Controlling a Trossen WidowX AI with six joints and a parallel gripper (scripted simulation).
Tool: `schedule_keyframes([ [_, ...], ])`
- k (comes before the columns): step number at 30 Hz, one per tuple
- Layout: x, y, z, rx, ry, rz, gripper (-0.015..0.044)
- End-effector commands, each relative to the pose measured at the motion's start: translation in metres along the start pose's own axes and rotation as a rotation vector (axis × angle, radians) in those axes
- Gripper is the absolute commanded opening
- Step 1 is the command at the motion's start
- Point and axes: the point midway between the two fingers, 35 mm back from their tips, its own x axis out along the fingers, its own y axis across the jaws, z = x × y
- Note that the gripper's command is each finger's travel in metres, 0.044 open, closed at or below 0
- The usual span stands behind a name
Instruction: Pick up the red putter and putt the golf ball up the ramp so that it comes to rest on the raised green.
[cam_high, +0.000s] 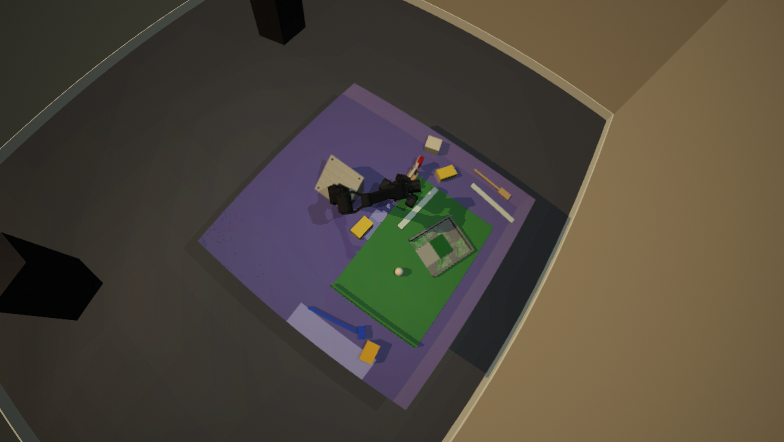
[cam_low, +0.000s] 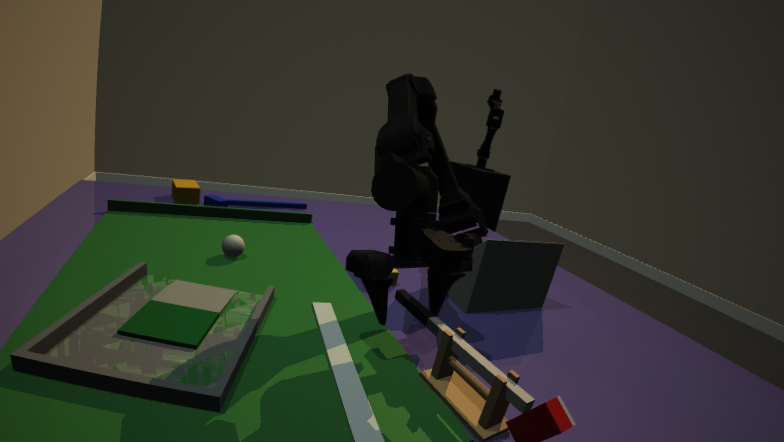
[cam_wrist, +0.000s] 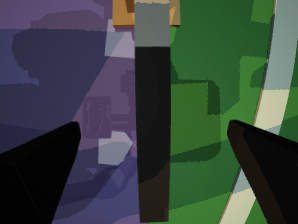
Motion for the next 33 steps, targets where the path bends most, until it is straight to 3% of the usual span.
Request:
schedule_keyframes([
  [1, 0.0095, 0.003, -0.0039, -0.008, 0.012, 0.008, 0.044],
  [8, 0.0104, 0.0031, -0.0042, -0.008, 0.012, 0.008, 0.044],
  [23, 0.0076, 0.0011, -0.0026, 0.0, 0.003, 0.005, 0.0046],
  [33, 0.0026, 0.0002, -0.0006, 0.0, 0.003, 0.005, 0.0],
])
